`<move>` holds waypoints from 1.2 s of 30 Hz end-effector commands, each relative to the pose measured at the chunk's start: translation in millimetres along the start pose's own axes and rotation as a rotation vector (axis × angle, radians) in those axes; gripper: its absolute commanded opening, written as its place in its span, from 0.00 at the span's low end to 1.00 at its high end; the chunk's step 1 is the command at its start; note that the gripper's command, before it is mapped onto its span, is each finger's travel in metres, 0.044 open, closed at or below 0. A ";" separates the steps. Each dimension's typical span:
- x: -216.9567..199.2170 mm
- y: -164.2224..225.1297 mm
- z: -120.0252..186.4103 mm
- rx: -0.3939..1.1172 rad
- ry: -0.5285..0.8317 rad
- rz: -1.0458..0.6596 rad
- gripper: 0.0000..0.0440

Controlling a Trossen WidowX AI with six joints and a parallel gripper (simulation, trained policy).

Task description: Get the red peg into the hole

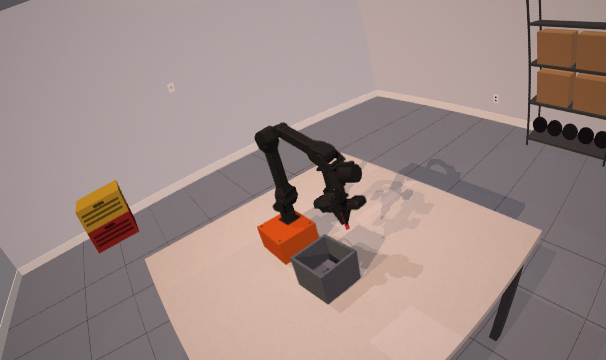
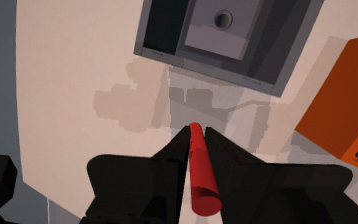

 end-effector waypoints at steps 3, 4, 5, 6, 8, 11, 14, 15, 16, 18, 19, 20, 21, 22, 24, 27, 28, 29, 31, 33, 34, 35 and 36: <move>6.6 -18.4 1.9 -0.025 0.009 -0.009 0.00; 7.4 -21.7 1.7 -0.028 0.012 -0.011 0.00; 8.1 -24.9 1.3 -0.031 0.016 -0.013 0.00; 8.9 -28.1 0.9 -0.034 0.020 -0.015 0.00; 10.3 -34.2 -0.2 -0.039 0.027 -0.018 0.00; 12.3 -43.1 -2.2 -0.044 0.039 -0.022 0.00; 14.3 -51.5 -4.7 -0.047 0.051 -0.026 0.00; 14.9 -54.2 -5.7 -0.047 0.055 -0.027 0.00; 15.5 -56.8 -6.7 -0.047 0.059 -0.028 0.00; 16.7 -61.9 -8.8 -0.046 0.067 -0.029 0.00; 17.3 -64.5 -10.0 -0.046 0.071 -0.030 0.00; 17.8 -67.1 -11.2 -0.046 0.075 -0.031 0.00; 18.4 -69.6 -12.5 -0.046 0.079 -0.032 0.00; 18.9 -72.1 -13.9 -0.046 0.082 -0.032 0.00; 19.8 -76.9 -16.8 -0.045 0.089 -0.033 0.00; 20.8 -84.0 -22.1 -0.044 0.099 -0.036 0.00; 20.8 -86.3 -24.6 -0.044 0.103 -0.037 0.00; 20.7 -88.5 -27.2 -0.044 0.107 -0.039 0.00; 20.2 -92.5 -32.8 -0.042 0.115 -0.044 0.00; 19.3 -96.0 -38.5 -0.038 0.124 -0.048 0.00; 18.8 -97.7 -41.3 -0.036 0.128 -0.050 0.00; 18.4 -99.2 -44.2 -0.034 0.131 -0.052 0.00; 18.0 -100.7 -47.1 -0.031 0.134 -0.053 0.00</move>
Point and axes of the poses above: the point midway between the two fingers, 35 mm back from their tips, its own z axis back along the fingers, its own x axis across the jaws, y = z × x, the point moved 9 cm from there along z, back along the fingers, and after that the axes turned 14 degrees about -z, right-handed, at the moved point
